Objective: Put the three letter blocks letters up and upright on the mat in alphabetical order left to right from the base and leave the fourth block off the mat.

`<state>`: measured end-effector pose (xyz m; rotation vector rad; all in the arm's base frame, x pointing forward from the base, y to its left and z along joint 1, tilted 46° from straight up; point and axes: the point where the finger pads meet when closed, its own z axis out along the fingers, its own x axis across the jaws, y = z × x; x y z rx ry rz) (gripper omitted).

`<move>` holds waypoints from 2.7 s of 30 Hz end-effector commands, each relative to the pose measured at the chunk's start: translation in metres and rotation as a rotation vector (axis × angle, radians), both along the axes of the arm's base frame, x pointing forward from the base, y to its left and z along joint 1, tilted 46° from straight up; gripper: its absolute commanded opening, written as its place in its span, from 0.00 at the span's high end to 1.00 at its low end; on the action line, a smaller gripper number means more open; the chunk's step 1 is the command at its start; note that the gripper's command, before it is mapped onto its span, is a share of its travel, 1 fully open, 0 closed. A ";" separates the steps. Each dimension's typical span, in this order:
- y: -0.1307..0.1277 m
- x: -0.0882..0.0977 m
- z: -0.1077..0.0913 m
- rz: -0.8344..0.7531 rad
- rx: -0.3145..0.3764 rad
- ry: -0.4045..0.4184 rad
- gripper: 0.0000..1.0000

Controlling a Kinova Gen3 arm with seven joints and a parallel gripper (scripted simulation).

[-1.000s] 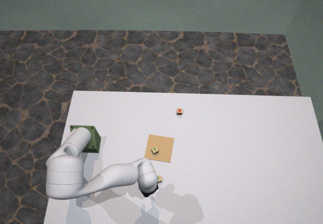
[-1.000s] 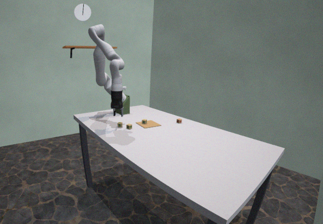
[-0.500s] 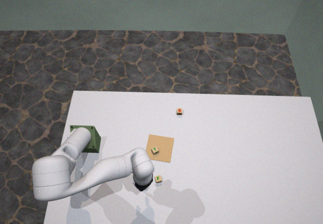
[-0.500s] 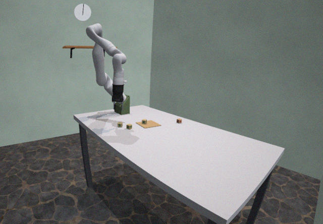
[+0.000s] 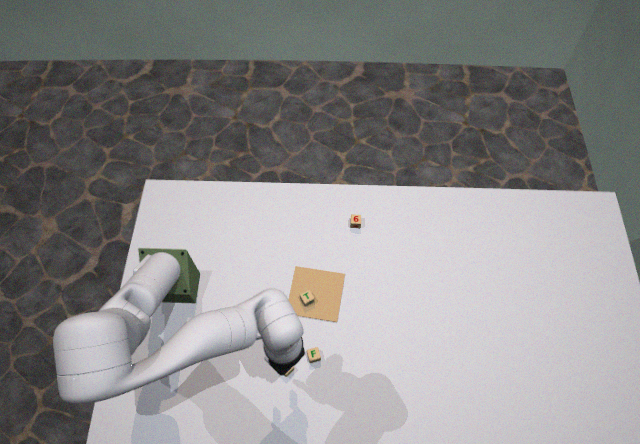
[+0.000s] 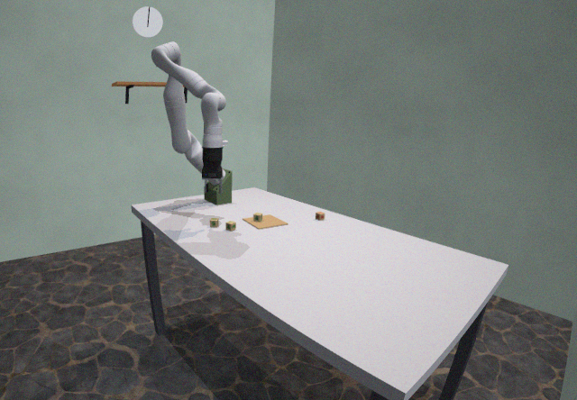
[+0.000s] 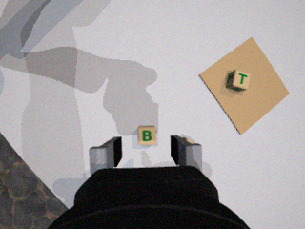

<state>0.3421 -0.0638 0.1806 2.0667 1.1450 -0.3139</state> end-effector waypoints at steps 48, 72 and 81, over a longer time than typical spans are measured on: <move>-0.027 0.000 -0.023 0.788 -0.160 0.811 0.00; -0.032 0.007 -0.034 1.087 -0.206 1.097 0.00; -0.032 0.007 -0.034 1.087 -0.206 1.097 0.00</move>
